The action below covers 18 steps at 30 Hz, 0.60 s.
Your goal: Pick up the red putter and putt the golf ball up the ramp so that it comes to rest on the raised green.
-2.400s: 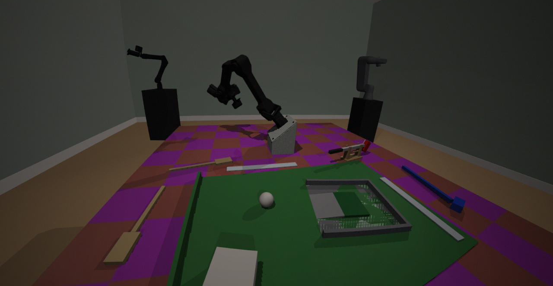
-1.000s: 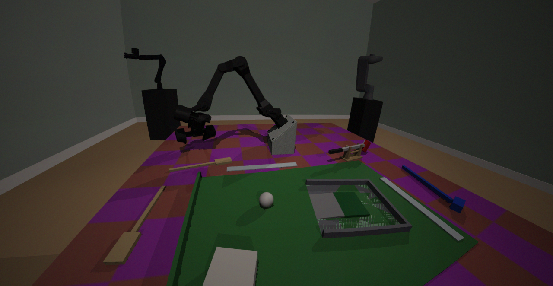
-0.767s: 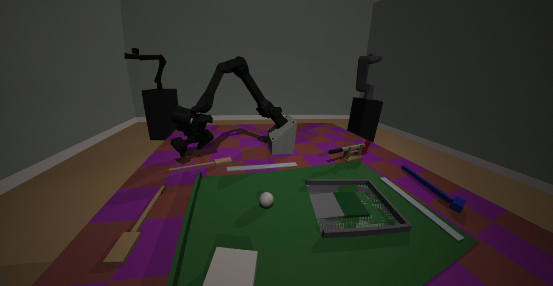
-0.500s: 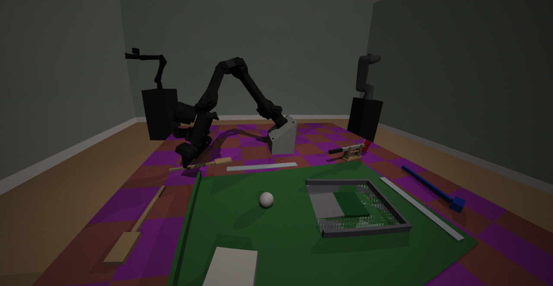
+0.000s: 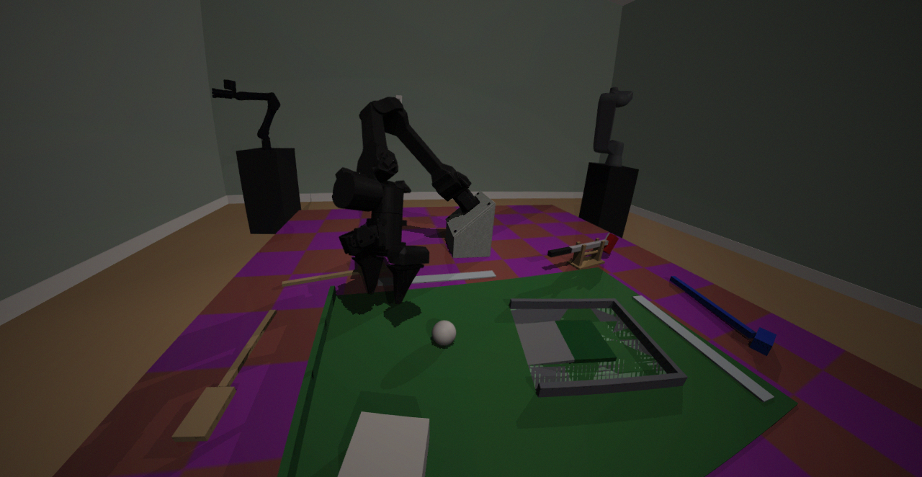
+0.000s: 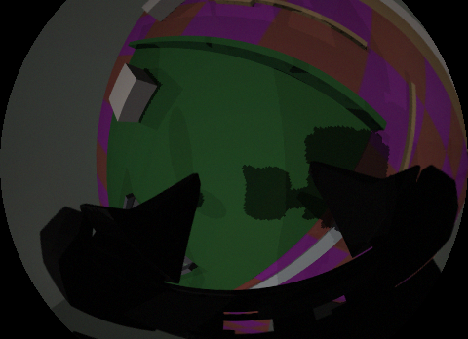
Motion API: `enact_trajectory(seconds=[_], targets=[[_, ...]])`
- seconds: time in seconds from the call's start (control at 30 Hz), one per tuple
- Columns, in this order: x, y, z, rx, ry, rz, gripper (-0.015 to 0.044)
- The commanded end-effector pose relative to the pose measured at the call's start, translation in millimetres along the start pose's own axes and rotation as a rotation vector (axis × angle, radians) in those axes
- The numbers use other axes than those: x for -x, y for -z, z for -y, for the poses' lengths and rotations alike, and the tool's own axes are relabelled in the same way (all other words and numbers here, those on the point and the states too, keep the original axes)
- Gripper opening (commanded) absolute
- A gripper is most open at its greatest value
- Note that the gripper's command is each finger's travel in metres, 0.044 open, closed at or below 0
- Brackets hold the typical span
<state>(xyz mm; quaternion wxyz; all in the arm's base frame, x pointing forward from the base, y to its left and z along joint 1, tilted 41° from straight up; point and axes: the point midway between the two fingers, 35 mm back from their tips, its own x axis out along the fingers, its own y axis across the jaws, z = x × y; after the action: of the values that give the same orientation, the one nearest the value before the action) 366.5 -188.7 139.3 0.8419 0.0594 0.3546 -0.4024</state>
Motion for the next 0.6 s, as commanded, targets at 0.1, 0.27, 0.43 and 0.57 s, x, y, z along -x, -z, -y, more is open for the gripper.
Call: enact_trajectory(seconds=[0.1, 0.27, 0.43, 0.57], targets=[[1.6, 59.0, -74.9, 0.415, -0.104, -0.101, 0.0440], [12.3, 109.0, -125.1, 0.724, -0.209, -0.163, 0.0440], [35.3, 183.5, -173.9, 1.139, -0.343, -0.226, 0.0440], [57.4, 246.0, -196.8, 1.475, -0.441, -0.263, 0.0440]])
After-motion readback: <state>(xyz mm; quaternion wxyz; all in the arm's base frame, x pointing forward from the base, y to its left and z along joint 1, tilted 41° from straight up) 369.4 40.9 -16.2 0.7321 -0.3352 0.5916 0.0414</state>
